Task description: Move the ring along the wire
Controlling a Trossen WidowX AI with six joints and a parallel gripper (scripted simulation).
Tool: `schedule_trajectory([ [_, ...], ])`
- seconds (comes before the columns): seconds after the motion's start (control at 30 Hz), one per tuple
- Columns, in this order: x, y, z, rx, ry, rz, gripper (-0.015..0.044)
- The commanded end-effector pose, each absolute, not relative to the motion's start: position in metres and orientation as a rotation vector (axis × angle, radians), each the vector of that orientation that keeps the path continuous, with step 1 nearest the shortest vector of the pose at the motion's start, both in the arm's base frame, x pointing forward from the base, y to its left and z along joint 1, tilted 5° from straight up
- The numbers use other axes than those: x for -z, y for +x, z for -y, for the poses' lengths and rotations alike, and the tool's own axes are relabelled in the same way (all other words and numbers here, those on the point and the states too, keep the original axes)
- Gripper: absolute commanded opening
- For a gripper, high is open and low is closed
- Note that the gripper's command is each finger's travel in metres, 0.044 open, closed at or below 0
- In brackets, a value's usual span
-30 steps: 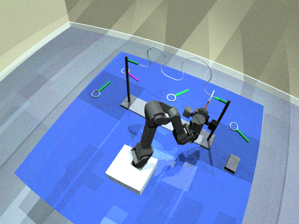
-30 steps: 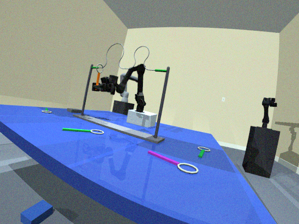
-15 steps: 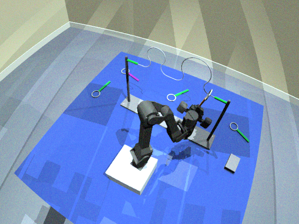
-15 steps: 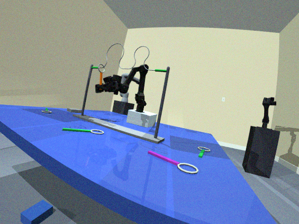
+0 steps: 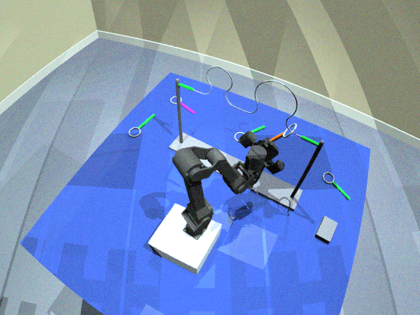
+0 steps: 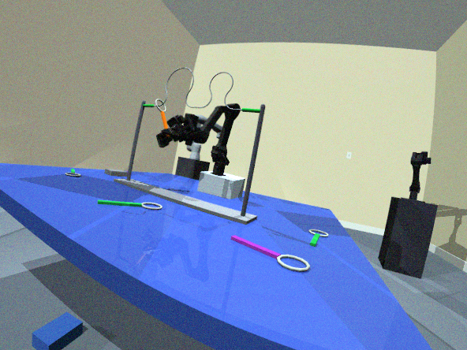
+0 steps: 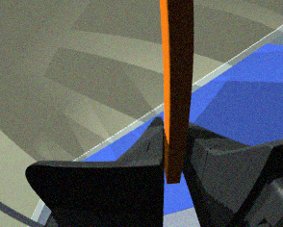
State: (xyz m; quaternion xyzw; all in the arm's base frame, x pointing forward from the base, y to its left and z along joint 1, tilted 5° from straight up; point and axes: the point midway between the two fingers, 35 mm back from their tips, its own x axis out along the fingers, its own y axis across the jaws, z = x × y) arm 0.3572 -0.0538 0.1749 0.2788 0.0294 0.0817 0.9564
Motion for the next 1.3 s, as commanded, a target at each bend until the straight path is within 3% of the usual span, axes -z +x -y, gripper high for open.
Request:
schedule_trajectory([
  [0.0, -0.184, 0.352, 0.047, -0.176, 0.616, -0.07, -0.015],
  [1.27, -0.253, 0.297, 0.008, -0.417, 1.09, -0.418, -0.015],
])
